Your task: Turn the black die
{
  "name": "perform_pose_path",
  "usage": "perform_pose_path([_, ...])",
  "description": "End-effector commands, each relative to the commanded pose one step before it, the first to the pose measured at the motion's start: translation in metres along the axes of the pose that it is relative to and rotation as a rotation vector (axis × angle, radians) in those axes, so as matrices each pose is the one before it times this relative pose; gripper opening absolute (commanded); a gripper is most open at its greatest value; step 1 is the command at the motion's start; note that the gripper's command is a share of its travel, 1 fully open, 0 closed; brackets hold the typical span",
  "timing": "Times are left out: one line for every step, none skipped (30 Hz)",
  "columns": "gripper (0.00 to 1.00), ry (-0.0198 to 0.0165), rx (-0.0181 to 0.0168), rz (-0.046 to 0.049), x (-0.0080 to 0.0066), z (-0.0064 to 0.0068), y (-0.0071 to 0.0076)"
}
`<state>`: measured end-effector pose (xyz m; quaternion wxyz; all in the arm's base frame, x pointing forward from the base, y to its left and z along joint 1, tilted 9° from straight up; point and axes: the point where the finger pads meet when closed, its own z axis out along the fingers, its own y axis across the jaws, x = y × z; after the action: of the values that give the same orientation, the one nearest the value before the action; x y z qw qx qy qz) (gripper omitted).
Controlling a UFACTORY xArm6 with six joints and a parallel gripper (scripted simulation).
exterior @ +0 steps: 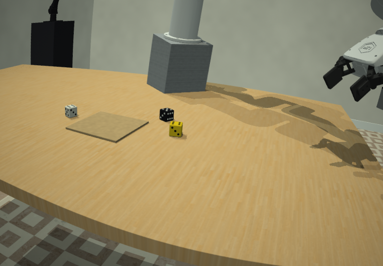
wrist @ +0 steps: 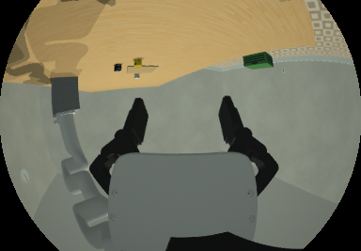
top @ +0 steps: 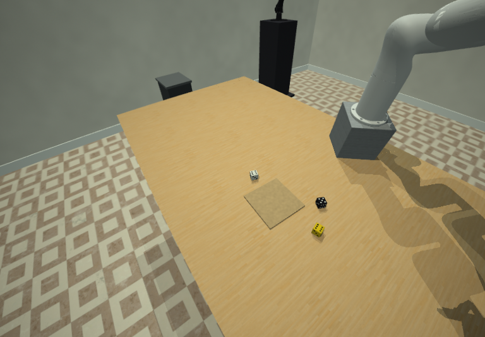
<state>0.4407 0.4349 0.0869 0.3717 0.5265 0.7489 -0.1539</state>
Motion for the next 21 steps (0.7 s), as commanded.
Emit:
perform_pose_path([1.00, 0.00286, -0.00271, 0.00328, -0.00114, -0.00208, 0.00131])
perform_pose_path([1.00, 0.00000, 0.00000, 0.00000, 0.00000, 0.00000, 0.00000])
perform_pose_path([1.00, 0.00000, 0.00000, 0.00000, 0.00000, 0.00000, 0.00000])
perform_pose_path([1.00, 0.00000, 0.00000, 0.00000, 0.00000, 0.00000, 0.00000])
perform_pose_path([1.00, 0.00000, 0.00000, 0.00000, 0.00000, 0.00000, 0.00000])
perform_pose_path([1.00, 0.00000, 0.00000, 0.00000, 0.00000, 0.00000, 0.00000])
perform_pose_path([1.00, 0.00000, 0.00000, 0.00000, 0.00000, 0.00000, 0.00000])
perform_pose_path([1.00, 0.00000, 0.00000, 0.00000, 0.00000, 0.00000, 0.00000])
perform_pose_path([1.00, 0.00000, 0.00000, 0.00000, 0.00000, 0.00000, 0.00000])
perform_pose_path([1.00, 0.00000, 0.00000, 0.00000, 0.00000, 0.00000, 0.00000])
perform_pose_path([1.00, 0.00000, 0.00000, 0.00000, 0.00000, 0.00000, 0.00000])
perform_pose_path([1.00, 0.00000, 0.00000, 0.00000, 0.00000, 0.00000, 0.00000])
perform_pose_path([1.00, 0.00000, 0.00000, 0.00000, 0.00000, 0.00000, 0.00000])
perform_pose_path([1.00, 0.00000, 0.00000, 0.00000, 0.00000, 0.00000, 0.00000])
perform_pose_path([1.00, 0.00000, 0.00000, 0.00000, 0.00000, 0.00000, 0.00000])
perform_pose_path([1.00, 0.00000, 0.00000, 0.00000, 0.00000, 0.00000, 0.00000])
perform_pose_path([1.00, 0.00000, 0.00000, 0.00000, 0.00000, 0.00000, 0.00000])
perform_pose_path([1.00, 0.00030, 0.00042, -0.00005, -0.00008, 0.00019, 0.00003])
perform_pose_path([1.00, 0.00200, 0.00281, -0.00030, -0.00053, 0.00128, 0.00019])
perform_pose_path([1.00, 0.00511, 0.00711, -0.00070, -0.00137, 0.00323, 0.00046])
perform_pose_path([1.00, 0.00938, 0.01283, -0.00105, -0.00253, 0.00582, 0.00081])
